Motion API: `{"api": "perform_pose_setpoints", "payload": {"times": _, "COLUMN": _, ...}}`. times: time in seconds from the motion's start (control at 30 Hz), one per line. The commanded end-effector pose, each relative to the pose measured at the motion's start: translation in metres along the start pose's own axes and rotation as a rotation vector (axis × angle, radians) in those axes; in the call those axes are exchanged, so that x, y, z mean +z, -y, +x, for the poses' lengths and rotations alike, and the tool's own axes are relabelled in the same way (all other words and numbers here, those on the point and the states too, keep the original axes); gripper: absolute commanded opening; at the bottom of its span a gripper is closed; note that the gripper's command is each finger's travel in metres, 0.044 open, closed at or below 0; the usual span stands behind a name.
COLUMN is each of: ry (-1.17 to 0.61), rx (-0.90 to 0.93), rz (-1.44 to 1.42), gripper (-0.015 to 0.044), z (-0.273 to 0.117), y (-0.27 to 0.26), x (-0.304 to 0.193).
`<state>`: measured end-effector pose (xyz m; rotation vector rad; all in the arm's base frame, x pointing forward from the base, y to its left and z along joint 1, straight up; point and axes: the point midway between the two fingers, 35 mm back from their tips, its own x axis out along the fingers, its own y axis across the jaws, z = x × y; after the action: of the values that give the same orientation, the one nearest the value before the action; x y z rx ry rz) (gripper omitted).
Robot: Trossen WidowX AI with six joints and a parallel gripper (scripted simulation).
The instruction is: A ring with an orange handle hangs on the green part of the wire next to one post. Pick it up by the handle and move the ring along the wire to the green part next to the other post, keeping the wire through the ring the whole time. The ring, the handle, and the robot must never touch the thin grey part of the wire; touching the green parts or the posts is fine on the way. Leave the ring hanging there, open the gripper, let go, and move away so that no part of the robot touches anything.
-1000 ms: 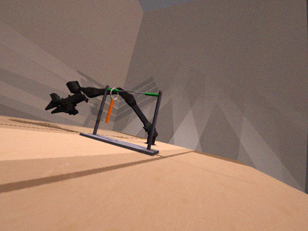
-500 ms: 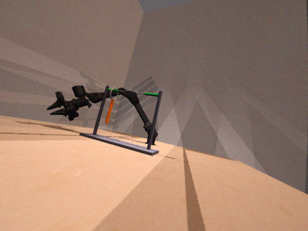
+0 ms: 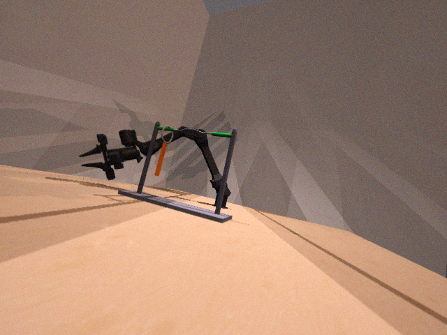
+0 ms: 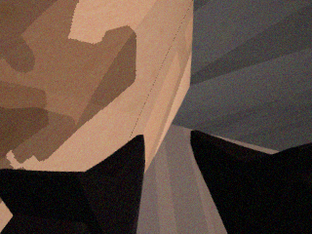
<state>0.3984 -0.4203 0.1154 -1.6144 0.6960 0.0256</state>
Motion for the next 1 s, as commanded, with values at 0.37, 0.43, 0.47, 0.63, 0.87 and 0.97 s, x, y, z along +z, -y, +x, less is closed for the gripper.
{"api": "perform_pose_setpoints", "payload": {"times": 0.37, "ry": 0.166, "rx": -0.156, "rz": 0.41, "gripper": 0.016, "z": -0.044, "y": -0.008, "x": 0.046}}
{"api": "perform_pose_setpoints", "payload": {"times": 0.43, "ry": 0.194, "rx": -0.169, "rz": 0.462, "gripper": 0.016, "z": -0.051, "y": -0.01, "x": 0.052}}
{"api": "perform_pose_setpoints", "payload": {"times": 0.47, "ry": 0.208, "rx": -0.174, "rz": 0.488, "gripper": 0.016, "z": -0.055, "y": -0.011, "x": 0.056}}
{"api": "perform_pose_setpoints", "payload": {"times": 0.63, "ry": 0.284, "rx": -0.195, "rz": 0.614, "gripper": 0.016, "z": -0.074, "y": -0.017, "x": 0.074}}
{"api": "perform_pose_setpoints", "payload": {"times": 0.87, "ry": 0.395, "rx": -0.196, "rz": 0.786, "gripper": 0.016, "z": -0.105, "y": -0.031, "x": 0.1}}
{"api": "perform_pose_setpoints", "payload": {"times": 0.97, "ry": 0.443, "rx": -0.185, "rz": 0.858, "gripper": 0.016, "z": -0.119, "y": -0.039, "x": 0.112}}
